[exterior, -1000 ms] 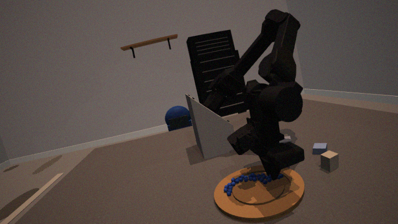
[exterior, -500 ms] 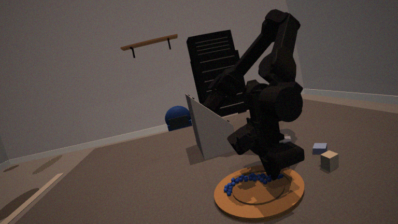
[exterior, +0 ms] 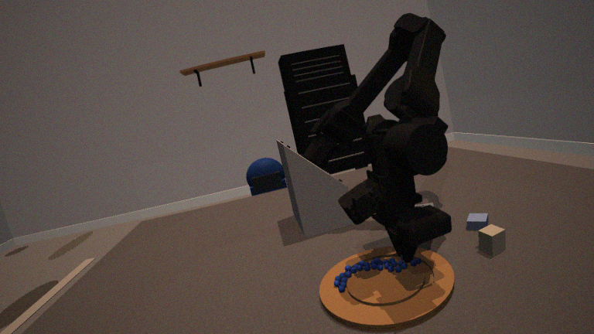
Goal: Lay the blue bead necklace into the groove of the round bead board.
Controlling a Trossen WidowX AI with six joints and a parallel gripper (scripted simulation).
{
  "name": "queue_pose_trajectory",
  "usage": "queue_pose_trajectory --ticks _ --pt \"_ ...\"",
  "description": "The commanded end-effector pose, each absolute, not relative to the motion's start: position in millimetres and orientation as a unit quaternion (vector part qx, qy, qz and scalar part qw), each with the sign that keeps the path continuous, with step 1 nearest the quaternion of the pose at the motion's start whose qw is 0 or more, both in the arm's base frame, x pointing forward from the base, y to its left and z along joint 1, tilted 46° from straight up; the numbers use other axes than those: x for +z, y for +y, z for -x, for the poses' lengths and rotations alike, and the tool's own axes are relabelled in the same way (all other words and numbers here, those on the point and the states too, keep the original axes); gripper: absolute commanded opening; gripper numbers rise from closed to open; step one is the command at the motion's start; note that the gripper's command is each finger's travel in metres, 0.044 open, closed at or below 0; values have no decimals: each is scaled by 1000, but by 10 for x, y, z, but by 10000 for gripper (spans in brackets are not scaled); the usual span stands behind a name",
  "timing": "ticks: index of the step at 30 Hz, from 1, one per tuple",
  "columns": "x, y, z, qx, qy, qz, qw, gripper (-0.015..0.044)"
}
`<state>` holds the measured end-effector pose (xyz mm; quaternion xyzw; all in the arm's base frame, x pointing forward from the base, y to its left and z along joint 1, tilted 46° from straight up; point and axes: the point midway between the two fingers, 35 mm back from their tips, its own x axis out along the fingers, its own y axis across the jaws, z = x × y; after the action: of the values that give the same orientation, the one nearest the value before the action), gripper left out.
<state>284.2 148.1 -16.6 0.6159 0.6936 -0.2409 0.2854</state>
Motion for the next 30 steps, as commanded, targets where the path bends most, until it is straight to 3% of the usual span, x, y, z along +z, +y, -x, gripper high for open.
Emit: queue_pose_trajectory --ticks 1,7,24,30 --pt "-154 1488 -2803 -240 693 -617 284 0" --pt "-182 1518 -2799 -240 693 -617 284 0" --pt "-164 1497 -2802 -241 693 -617 284 440" --pt "-155 1488 -2803 -240 693 -617 284 440"
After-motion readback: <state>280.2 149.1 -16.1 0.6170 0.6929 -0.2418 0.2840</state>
